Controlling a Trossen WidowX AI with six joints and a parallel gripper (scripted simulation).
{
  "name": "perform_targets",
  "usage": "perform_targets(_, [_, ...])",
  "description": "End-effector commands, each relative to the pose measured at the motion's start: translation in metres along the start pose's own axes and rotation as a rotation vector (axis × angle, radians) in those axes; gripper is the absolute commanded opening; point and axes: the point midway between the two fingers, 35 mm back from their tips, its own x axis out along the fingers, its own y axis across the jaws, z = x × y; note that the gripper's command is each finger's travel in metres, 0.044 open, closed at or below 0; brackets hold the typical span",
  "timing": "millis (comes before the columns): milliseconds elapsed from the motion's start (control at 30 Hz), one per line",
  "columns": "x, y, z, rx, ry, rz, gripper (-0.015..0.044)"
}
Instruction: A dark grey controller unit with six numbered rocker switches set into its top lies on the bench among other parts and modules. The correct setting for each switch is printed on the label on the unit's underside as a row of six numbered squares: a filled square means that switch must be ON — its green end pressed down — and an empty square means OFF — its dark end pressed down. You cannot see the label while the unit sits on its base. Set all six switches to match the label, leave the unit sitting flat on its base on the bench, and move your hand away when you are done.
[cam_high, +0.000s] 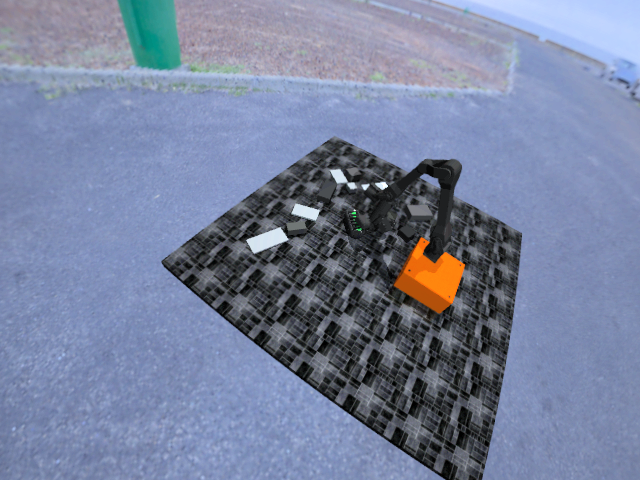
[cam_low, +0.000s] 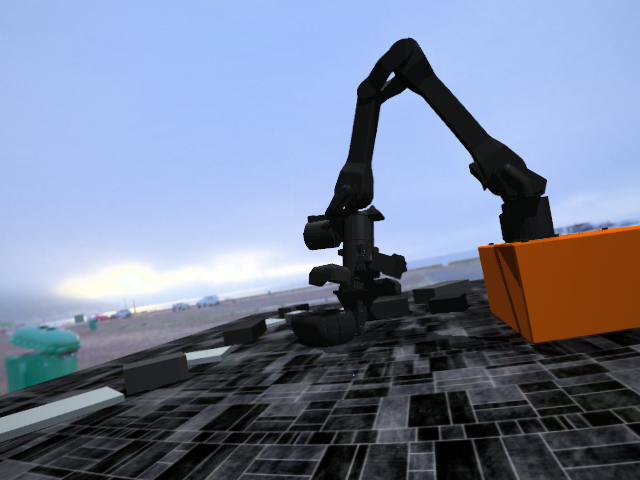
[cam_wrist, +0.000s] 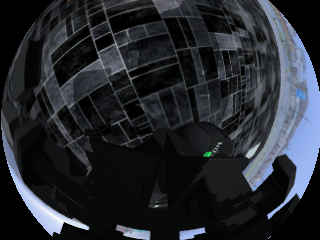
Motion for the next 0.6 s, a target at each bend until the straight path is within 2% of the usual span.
perform_targets(0, [0.002, -0.007, -0.003, -0.002, 0.004, -0.007, 0.0])
perform_targets(567, [0.007, -0.025, -0.008, -0.003, 0.005, -0.009, 0.0])
